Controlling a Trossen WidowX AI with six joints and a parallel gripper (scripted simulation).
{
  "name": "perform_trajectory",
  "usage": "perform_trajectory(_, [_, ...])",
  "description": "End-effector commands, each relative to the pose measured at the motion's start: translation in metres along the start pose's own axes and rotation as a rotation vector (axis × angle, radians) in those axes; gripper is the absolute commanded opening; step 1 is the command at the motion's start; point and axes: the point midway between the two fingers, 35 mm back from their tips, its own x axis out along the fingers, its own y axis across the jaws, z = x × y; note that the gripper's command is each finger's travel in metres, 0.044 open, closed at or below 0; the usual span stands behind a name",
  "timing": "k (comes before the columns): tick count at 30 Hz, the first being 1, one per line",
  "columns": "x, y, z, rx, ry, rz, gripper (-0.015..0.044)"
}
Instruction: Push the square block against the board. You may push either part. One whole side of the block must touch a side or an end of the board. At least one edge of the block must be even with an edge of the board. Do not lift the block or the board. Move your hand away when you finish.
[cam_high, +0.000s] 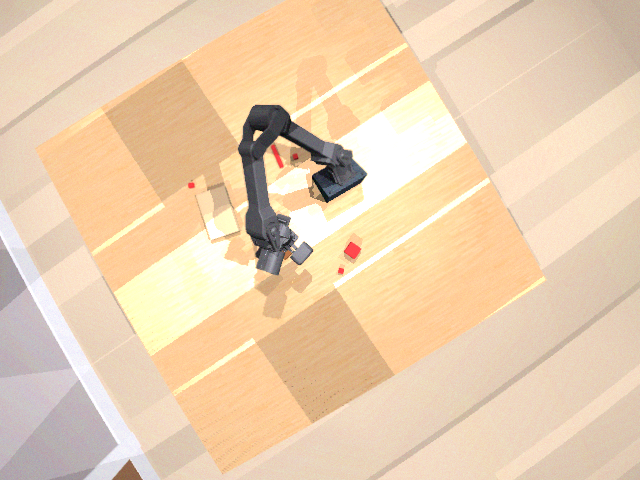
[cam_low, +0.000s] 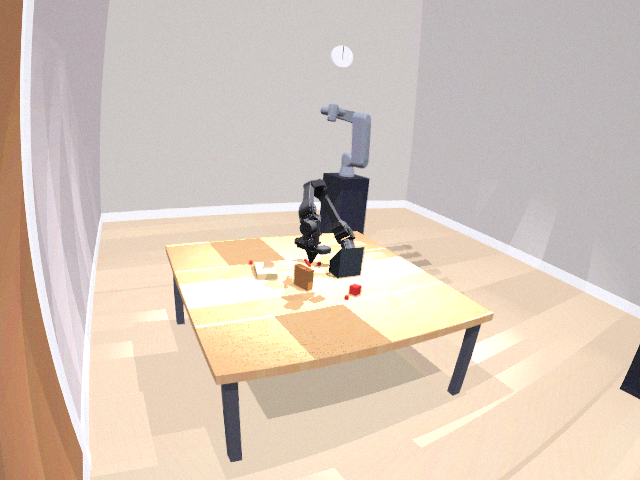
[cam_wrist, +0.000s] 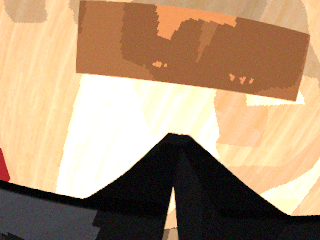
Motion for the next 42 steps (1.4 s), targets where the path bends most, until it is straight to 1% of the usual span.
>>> perform_trajectory(1, [0.032,-0.004,-0.007,-0.007,0.029,-0.015,0.0])
perform_trajectory(9, [0.032,-0.004,-0.003,-0.007,0.029,-0.015,0.0])
perform_trajectory(42, [0.032,-0.004,0.045,-0.005,0.027,-0.015,0.0])
